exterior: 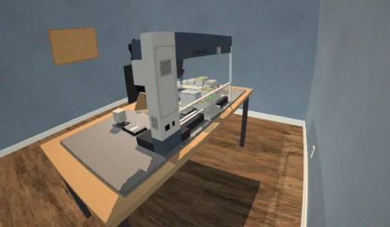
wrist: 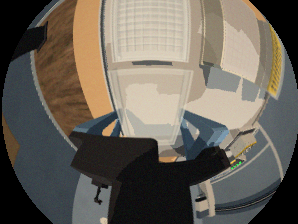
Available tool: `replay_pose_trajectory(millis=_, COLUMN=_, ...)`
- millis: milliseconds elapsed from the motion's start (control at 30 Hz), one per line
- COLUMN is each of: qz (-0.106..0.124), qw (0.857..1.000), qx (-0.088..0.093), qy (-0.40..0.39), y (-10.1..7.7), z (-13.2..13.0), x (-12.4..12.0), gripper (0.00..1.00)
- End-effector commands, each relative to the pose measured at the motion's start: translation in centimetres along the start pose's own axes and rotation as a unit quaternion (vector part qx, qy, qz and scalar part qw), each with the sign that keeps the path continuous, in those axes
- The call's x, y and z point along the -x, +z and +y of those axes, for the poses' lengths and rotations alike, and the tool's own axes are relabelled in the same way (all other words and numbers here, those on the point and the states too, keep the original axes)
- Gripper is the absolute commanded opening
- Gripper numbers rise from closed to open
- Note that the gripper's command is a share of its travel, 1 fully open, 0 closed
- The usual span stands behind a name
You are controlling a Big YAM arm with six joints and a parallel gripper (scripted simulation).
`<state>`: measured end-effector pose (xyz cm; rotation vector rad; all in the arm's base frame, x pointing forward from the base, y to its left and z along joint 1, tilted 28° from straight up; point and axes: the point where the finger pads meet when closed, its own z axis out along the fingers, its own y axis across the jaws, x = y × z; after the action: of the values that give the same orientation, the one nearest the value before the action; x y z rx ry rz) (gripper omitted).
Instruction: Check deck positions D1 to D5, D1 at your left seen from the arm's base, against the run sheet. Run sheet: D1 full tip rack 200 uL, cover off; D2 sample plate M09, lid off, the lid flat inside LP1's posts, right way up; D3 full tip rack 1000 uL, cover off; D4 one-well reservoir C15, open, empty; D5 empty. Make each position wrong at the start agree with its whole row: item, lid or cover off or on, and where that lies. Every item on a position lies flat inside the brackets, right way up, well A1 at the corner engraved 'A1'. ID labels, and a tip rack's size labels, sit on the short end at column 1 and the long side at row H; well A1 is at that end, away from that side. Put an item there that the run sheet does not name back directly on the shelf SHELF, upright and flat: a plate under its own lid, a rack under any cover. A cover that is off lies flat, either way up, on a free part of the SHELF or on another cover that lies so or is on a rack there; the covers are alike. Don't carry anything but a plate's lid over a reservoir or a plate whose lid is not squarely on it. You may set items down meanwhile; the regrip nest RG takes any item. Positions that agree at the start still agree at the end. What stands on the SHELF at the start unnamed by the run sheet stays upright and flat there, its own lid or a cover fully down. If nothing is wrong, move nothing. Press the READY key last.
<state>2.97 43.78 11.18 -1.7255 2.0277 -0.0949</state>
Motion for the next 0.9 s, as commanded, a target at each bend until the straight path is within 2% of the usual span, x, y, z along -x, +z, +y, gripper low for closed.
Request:
replay_pose_trajectory(millis=0, qz=-0.024, qw=1.0, qx=0.006, qy=0.01, y=-0.7, z=-0.2, x=2.6, gripper=0.0)
replay_pose_trajectory(millis=100, qz=-0.026, qw=1.0, qx=0.007, qy=0.008, y=-0.8, z=0.0, x=2.4, gripper=0.0)
replay_pose_trajectory(millis=267, qz=-0.015, qw=1.0, qx=0.004, qy=0.005, y=0.1, z=-0.1, x=1.5, gripper=0.0)
replay_pose_trajectory(millis=433, qz=-0.016, qw=1.0, qx=0.005, qy=0.005, y=0.1, z=-0.1, x=1.2, gripper=0.0)
replay_pose_trajectory(millis=467, qz=-0.024, qw=1.0, qx=0.006, qy=0.01, y=-0.4, z=-0.2, x=2.1, gripper=0.0)
replay_pose_trajectory(millis=667, qz=-0.022, qw=1.0, qx=0.006, qy=0.008, y=-0.7, z=0.0, x=1.7, gripper=0.0)
replay_pose_trajectory(millis=700, qz=-0.022, qw=1.0, qx=0.006, qy=0.008, y=-0.7, z=0.0, x=1.7, gripper=1.0)
replay_pose_trajectory(millis=867, qz=-0.022, qw=1.0, qx=0.006, qy=0.008, y=-0.7, z=0.0, x=1.7, gripper=1.0)
